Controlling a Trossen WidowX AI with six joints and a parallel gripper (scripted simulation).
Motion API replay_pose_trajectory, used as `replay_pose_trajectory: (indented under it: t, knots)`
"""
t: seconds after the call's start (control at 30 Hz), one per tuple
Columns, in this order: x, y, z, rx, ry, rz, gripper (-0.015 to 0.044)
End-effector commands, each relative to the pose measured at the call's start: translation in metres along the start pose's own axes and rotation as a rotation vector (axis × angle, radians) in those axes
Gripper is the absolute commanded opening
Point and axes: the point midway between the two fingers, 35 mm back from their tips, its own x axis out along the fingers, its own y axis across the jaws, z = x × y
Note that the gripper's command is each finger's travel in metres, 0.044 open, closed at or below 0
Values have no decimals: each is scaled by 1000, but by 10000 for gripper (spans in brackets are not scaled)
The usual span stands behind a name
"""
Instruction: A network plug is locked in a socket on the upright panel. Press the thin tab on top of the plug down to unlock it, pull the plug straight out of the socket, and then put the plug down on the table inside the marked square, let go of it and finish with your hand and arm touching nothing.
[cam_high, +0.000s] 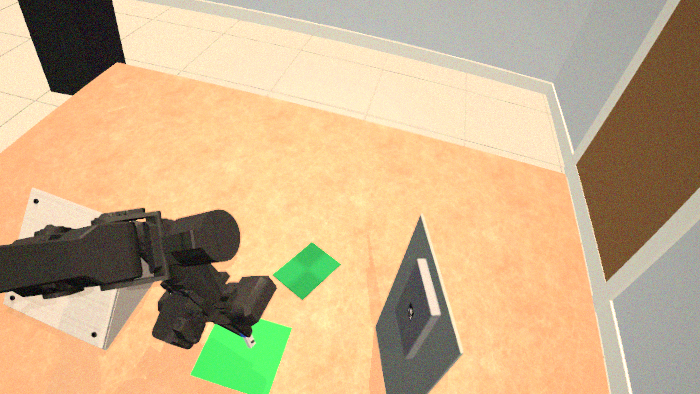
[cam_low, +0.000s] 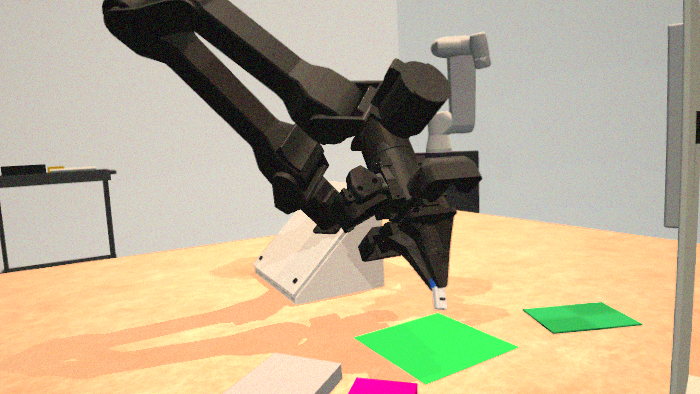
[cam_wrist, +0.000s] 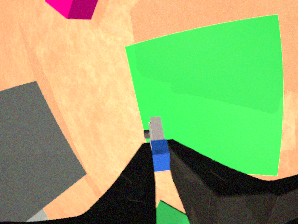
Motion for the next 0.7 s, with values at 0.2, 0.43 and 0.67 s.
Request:
replay_pose_trajectory:
  t: [0.2,0.43,0.67]
  knots:
    - [7,-7,-1,-7,3,-6,0]
    - [12,-10,0,-7,4,-6,0]
    - [16,-14,0,-8,4,-6,0]
